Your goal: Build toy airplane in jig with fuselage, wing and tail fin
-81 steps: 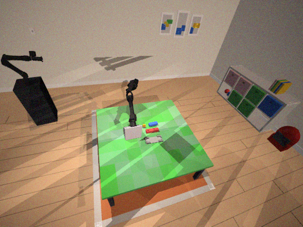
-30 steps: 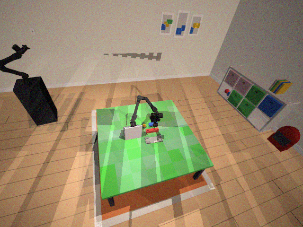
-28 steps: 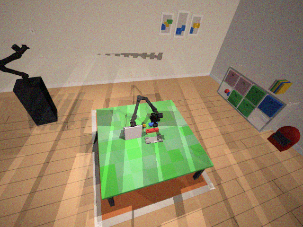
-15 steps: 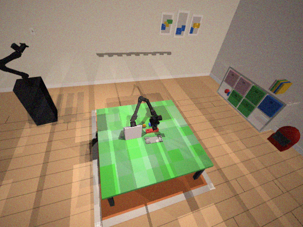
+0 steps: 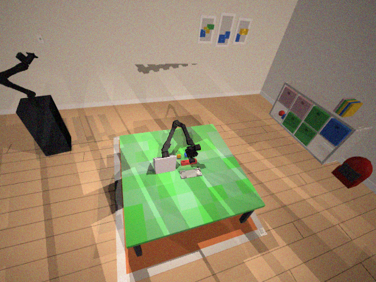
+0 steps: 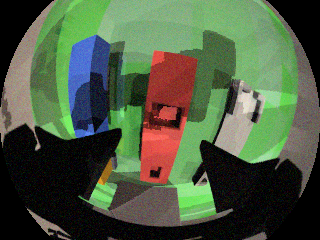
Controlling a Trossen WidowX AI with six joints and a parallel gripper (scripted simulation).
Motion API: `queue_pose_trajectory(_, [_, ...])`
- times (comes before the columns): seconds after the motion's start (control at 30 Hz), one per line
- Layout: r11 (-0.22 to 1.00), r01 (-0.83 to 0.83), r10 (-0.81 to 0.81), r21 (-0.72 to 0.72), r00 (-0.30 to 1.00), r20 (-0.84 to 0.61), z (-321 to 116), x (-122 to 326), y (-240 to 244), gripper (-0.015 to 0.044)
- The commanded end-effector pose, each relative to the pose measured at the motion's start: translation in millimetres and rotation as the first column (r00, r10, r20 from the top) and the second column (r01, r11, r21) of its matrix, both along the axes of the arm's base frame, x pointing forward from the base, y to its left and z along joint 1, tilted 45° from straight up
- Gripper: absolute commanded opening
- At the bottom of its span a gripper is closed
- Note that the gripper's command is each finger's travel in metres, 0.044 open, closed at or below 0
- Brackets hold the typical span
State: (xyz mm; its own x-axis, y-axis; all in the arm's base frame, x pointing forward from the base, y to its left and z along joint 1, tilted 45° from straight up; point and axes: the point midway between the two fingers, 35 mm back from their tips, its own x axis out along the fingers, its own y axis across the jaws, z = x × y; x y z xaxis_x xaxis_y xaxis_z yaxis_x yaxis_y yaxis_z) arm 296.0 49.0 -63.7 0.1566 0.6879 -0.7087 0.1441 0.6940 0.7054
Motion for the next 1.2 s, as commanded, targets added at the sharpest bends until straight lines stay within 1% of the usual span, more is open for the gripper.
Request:
queue_pose_trajectory(0.0, [1.0, 0.003, -0.003, 0.005, 1.0, -0.009, -6, 0, 5, 0.044])
queue_pose_trajectory(0.7, [1.0, 0.003, -0.003, 0.009, 1.0, -0.01, -28, 3, 28, 0.044])
queue_pose_trajectory(1.0, [1.0, 0.003, -0.003, 0.009, 1.0, -0.01, -28, 3, 28, 0.0204])
queue_pose_trajectory(1.17, [1.0, 0.003, -0.003, 0.009, 1.0, -0.01, -28, 3, 28, 0.017])
